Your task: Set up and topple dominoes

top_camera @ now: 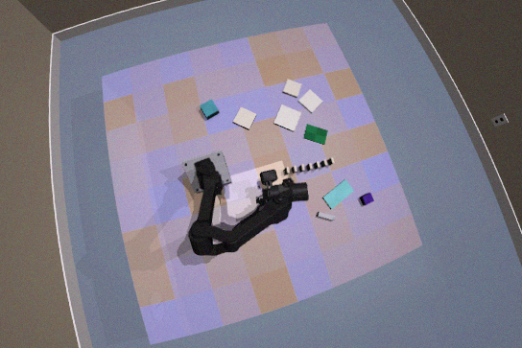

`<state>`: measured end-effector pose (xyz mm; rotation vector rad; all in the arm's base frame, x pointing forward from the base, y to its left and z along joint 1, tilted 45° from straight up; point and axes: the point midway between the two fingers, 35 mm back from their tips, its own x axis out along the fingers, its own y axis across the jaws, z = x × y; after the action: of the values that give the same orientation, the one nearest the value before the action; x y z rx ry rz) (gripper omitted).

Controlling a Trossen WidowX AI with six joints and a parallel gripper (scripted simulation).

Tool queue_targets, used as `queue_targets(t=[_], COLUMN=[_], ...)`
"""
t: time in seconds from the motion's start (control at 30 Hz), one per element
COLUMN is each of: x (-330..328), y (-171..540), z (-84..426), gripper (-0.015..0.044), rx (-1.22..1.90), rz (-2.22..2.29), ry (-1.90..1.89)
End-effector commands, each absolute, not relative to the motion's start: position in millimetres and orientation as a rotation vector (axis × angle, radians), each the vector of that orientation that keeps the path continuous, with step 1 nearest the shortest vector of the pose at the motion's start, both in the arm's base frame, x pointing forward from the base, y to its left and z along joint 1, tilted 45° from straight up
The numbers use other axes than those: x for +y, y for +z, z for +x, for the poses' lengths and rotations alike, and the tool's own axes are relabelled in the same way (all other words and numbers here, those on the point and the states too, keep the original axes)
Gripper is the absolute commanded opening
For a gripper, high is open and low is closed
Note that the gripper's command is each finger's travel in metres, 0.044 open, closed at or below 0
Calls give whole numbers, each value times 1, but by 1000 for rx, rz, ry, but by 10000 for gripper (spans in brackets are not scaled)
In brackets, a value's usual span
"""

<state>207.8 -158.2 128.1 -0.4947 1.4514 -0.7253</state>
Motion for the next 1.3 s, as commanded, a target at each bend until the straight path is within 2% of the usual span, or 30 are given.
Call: queue_targets(t=[0.0,0.83,1.27], x=[-174,-202,-202], y=[107,79,79], z=[204,200,200], gripper=[440,440,99], rx=[1467,1465,1465], rz=[-497,-502,-502], ry=[-720,-724,-724])
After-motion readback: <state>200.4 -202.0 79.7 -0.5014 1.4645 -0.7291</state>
